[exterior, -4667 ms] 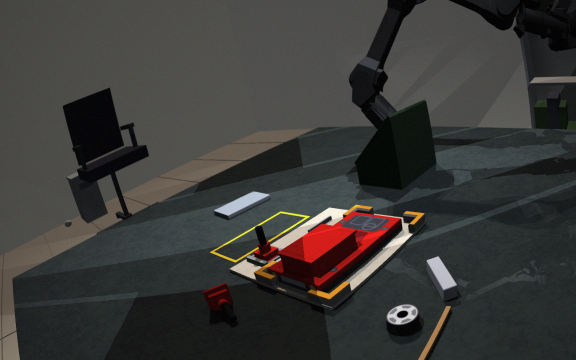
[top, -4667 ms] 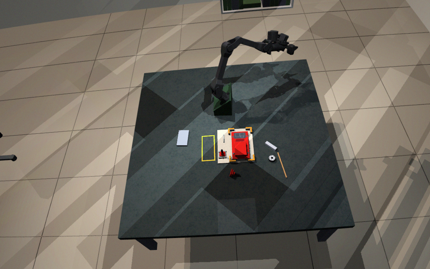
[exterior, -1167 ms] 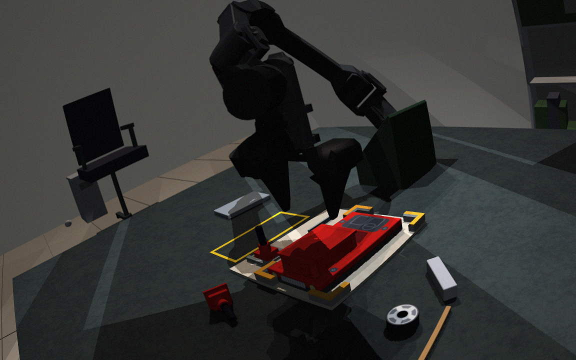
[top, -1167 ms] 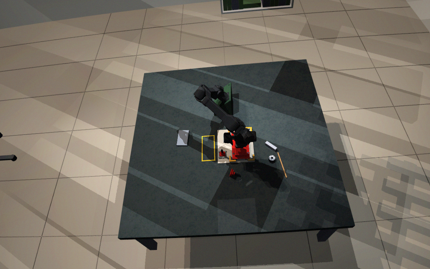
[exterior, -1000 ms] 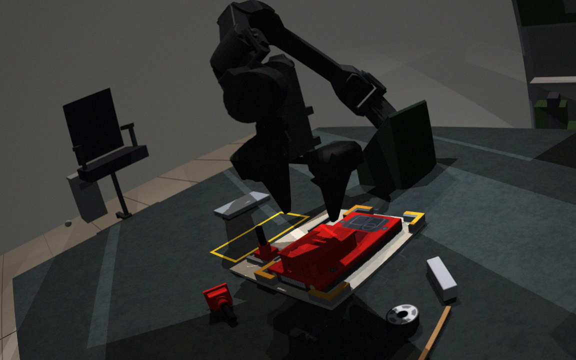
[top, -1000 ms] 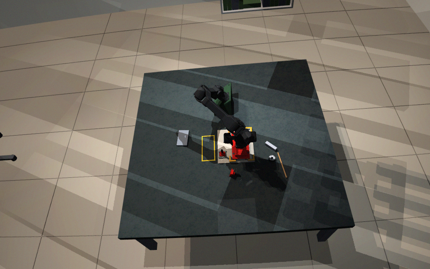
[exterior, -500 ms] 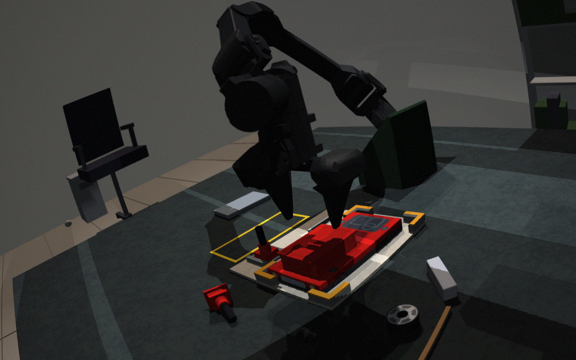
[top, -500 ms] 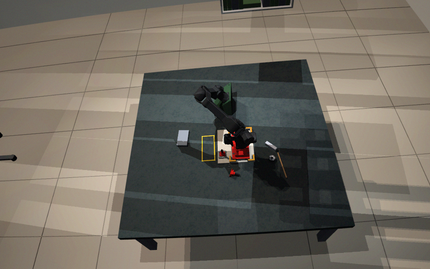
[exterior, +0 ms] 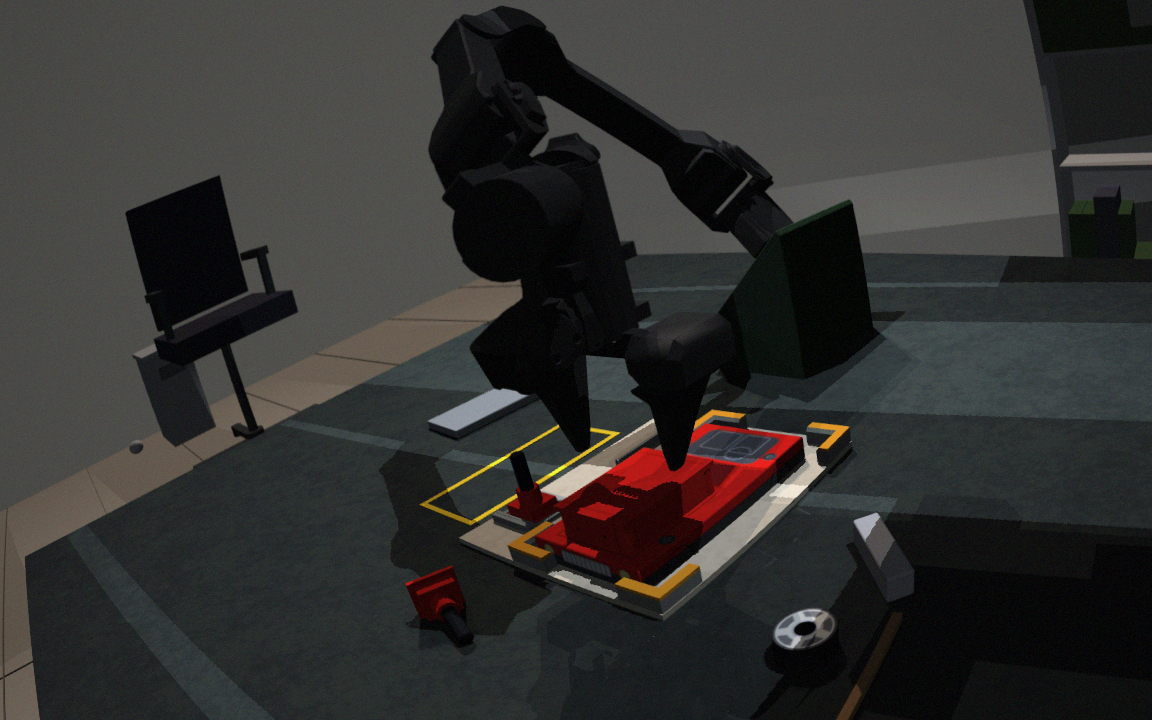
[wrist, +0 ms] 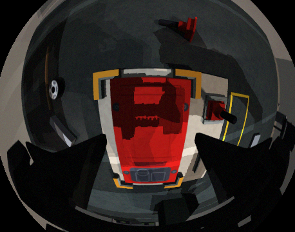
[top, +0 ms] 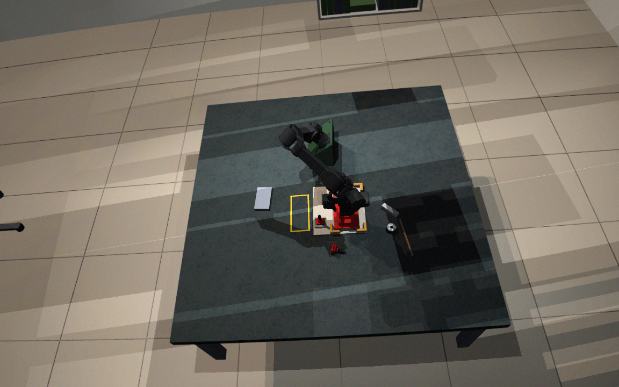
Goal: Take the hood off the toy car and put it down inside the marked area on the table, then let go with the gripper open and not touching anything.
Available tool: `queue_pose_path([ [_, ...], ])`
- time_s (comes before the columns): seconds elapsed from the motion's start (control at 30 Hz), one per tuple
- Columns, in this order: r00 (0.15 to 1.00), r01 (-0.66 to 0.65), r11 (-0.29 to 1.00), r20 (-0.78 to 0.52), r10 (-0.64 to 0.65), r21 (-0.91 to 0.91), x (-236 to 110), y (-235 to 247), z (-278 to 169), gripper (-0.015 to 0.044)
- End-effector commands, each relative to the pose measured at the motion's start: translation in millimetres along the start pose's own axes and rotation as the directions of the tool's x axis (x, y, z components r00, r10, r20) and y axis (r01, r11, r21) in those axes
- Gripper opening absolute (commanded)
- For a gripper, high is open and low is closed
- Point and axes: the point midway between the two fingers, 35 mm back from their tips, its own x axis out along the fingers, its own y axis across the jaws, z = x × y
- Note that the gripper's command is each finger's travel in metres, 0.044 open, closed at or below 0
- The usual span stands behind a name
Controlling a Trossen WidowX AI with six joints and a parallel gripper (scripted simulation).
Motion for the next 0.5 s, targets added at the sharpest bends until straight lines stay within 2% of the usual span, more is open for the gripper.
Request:
queue_pose_path([
  [0.0, 1.0, 0.004, 1.0, -0.003, -0.004, -0.003, 4.7, -1.4, -0.5, 0.044],
  [0.47, 1.0, 0.004, 1.0, -0.003, -0.004, -0.003, 14.0, -1.4, -1.1, 0.044],
])
